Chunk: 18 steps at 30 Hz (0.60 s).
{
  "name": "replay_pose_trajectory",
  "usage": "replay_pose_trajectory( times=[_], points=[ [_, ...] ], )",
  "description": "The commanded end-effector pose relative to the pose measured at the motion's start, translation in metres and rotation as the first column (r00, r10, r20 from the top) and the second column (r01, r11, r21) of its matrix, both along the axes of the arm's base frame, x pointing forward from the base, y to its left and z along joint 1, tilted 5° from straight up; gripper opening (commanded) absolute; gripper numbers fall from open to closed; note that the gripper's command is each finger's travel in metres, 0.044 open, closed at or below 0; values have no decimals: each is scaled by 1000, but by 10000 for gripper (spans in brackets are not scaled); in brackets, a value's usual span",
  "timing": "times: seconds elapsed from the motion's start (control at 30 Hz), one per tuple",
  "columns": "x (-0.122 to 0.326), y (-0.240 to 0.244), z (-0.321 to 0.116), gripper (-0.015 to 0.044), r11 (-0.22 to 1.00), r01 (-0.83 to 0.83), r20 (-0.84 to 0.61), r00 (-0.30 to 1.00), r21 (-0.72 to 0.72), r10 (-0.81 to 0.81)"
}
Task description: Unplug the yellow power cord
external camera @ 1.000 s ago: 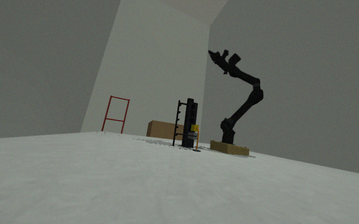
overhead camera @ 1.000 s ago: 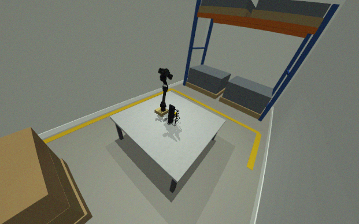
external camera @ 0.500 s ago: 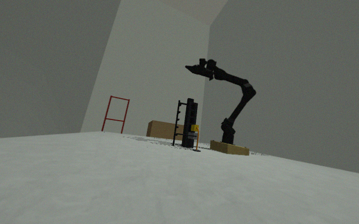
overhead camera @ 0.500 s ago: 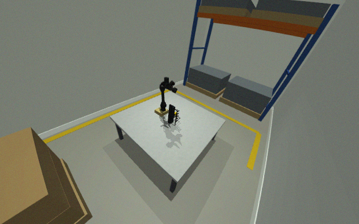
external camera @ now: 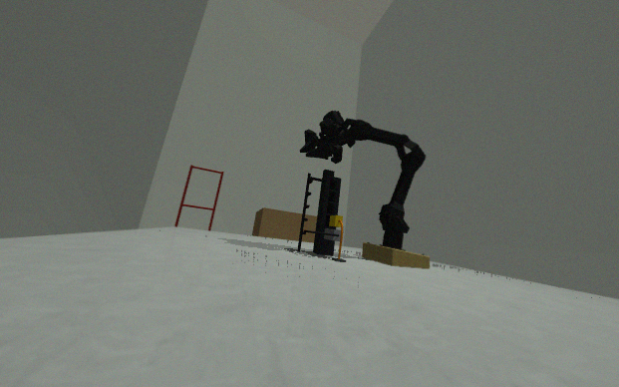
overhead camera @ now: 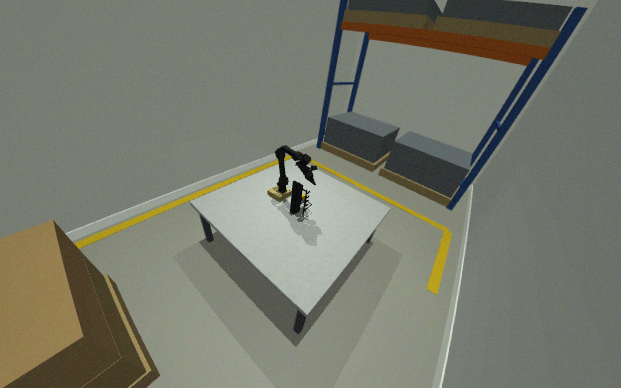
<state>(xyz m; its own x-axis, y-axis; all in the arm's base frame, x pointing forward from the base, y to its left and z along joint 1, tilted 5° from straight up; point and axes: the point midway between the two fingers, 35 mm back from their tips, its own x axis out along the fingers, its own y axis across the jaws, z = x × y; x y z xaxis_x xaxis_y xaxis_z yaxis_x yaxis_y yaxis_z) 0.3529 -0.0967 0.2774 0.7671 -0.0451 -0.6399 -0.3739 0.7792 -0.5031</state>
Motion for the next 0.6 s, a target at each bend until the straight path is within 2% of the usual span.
replay_pose_trajectory(
  times=[0.0, 0.17, 0.3, 0.47, 0.57],
  points=[
    [-5, 29, -53, 160, 990, -137, -207, 970, -29, 128],
    [-23, 73, -115, 160, 941, -337, -448, 842, -1, 301],
    [-41, 89, -138, 160, 903, -430, -557, 745, 19, 367],
    [-87, 113, -172, 160, 786, -611, -751, 474, 95, 460],
    [-94, 116, -176, 160, 765, -635, -773, 428, 111, 468]
  ],
)
